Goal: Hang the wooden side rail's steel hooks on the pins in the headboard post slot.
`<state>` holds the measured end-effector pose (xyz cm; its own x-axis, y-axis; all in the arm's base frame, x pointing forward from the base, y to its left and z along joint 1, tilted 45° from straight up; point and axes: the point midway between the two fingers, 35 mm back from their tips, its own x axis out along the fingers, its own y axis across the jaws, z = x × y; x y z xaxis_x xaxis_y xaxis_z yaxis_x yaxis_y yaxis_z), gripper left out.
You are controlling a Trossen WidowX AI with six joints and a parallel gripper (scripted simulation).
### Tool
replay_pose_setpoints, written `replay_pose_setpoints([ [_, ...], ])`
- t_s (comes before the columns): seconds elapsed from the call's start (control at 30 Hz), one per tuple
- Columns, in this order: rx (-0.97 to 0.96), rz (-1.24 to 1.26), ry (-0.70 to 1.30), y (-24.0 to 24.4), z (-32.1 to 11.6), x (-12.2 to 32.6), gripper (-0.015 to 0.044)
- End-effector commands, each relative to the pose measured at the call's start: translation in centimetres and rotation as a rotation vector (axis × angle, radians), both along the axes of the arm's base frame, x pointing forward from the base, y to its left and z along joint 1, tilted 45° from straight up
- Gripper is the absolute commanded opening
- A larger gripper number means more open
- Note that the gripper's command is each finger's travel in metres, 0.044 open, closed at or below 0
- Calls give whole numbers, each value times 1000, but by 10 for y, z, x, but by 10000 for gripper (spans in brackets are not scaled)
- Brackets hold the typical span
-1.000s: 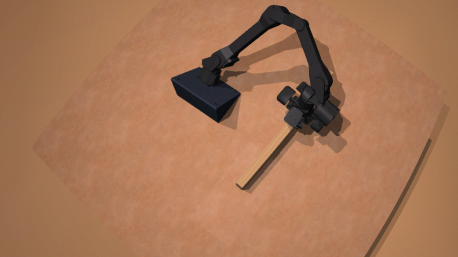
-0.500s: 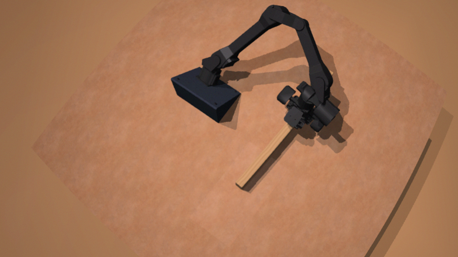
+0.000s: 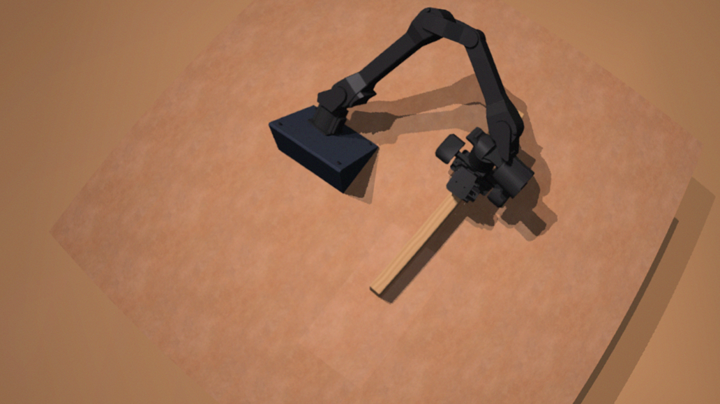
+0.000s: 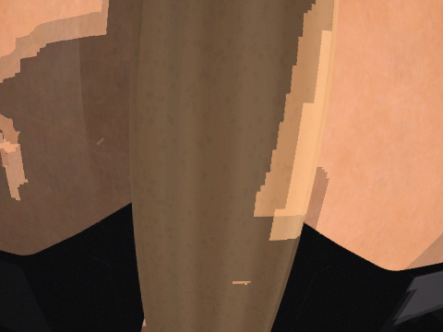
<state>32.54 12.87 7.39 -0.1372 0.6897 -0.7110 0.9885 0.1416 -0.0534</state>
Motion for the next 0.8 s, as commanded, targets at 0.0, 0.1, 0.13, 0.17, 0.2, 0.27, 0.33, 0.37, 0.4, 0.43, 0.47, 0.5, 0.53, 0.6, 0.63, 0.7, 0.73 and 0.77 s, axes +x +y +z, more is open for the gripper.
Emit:
replay_pose_setpoints([
  [0.0,-2,-12,1,-4,2,2,0],
  [0.1,-2,-12,1,-4,2,2,0],
  [0.13,-2,-12,1,-5,2,2,0],
  [0.17,-2,-12,1,-5,2,2,0],
  [0.2,-2,-12,1,-5,2,2,0],
  [0.27,-2,-12,1,-5,3,2,0],
  [0.33,-2,-12,1,-5,3,2,0],
  [0.37,-2,-12,1,-5,3,2,0],
  [0.4,-2,-12,1,-5,3,2,0],
  [0.43,-2,-12,1,-6,3,2,0],
  [0.47,-2,-12,1,-6,3,2,0],
  [0.5,-2,-12,1,-6,4,2,0],
  [0.53,-2,-12,1,-6,4,2,0],
  [0.6,-2,-12,1,-6,4,2,0],
  [0.63,-2,-12,1,-6,4,2,0],
  [0.7,-2,-12,1,-6,4,2,0],
  [0.73,-2,-12,1,-7,4,2,0],
  [0.77,-2,-12,1,-7,4,2,0],
])
